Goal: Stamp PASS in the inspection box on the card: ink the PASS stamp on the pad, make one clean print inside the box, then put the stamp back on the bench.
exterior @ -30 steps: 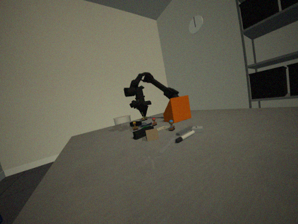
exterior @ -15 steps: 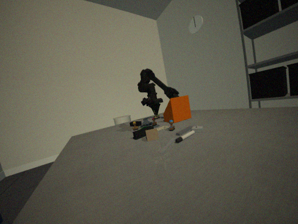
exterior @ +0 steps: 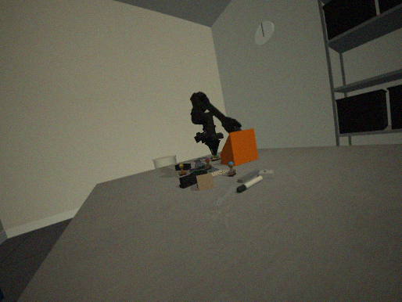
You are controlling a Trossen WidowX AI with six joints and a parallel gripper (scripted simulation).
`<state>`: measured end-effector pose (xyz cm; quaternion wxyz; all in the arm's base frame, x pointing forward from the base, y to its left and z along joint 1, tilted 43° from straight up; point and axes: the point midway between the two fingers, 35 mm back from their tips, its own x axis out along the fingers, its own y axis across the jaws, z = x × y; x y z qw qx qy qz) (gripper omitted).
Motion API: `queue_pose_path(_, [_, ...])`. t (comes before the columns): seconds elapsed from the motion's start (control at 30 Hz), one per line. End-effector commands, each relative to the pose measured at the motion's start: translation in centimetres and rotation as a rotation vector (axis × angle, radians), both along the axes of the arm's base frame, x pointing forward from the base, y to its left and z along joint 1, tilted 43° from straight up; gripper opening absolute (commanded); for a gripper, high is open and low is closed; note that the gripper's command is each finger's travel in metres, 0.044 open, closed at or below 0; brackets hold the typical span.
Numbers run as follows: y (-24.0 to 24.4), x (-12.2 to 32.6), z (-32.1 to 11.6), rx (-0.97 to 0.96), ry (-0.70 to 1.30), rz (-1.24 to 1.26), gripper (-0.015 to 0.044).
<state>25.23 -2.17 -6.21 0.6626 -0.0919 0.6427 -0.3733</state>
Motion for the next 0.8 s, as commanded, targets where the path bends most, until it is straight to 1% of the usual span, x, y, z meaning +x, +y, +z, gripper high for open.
queue_pose_path(0.0, [-0.2, -0.1, -0.3, 0.002, -0.002, -0.003, 0.0])
queue_pose_path(0.77, [-1.2, -0.1, -1.5, 0.003, -0.005, 0.0, 0.0])
